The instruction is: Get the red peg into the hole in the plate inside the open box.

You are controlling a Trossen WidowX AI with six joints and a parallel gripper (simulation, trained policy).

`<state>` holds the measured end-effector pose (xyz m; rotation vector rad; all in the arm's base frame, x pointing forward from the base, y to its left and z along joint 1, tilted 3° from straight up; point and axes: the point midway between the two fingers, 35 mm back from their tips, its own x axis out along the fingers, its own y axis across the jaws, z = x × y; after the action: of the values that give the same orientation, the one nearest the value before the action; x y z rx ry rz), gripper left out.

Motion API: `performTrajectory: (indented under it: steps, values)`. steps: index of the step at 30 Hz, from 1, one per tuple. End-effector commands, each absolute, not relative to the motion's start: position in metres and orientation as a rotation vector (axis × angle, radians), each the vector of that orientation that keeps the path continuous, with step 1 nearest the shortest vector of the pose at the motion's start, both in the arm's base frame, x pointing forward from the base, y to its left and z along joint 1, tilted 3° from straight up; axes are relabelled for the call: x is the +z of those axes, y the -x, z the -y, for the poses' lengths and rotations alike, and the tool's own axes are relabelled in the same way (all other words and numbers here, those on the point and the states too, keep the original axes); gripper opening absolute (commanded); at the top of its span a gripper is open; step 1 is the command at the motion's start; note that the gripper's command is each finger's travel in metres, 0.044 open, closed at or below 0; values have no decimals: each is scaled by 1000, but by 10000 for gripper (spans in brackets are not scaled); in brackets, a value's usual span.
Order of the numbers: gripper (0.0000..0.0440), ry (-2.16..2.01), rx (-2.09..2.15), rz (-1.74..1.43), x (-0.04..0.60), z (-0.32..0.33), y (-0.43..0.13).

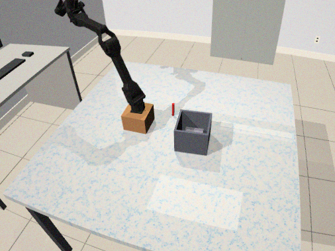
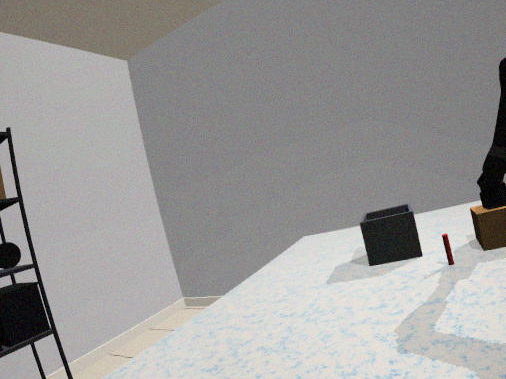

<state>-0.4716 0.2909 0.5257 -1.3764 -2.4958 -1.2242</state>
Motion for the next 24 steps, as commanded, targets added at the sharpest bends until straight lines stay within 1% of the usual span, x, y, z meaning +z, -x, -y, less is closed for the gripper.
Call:
performTrajectory:
  steps: [1, 3, 7, 14, 24]
  values:
    - [418, 1392, -1231, 2511, 521, -297, 469]
    - [440, 1431, -1247, 2555, 509, -313, 459]
    - [437, 1549, -1279, 2638, 483, -354, 422]
    - [440, 1801, -1328, 2745, 447, -415, 342]
    - [433, 2196, -1303, 2890, 396, -464, 210]
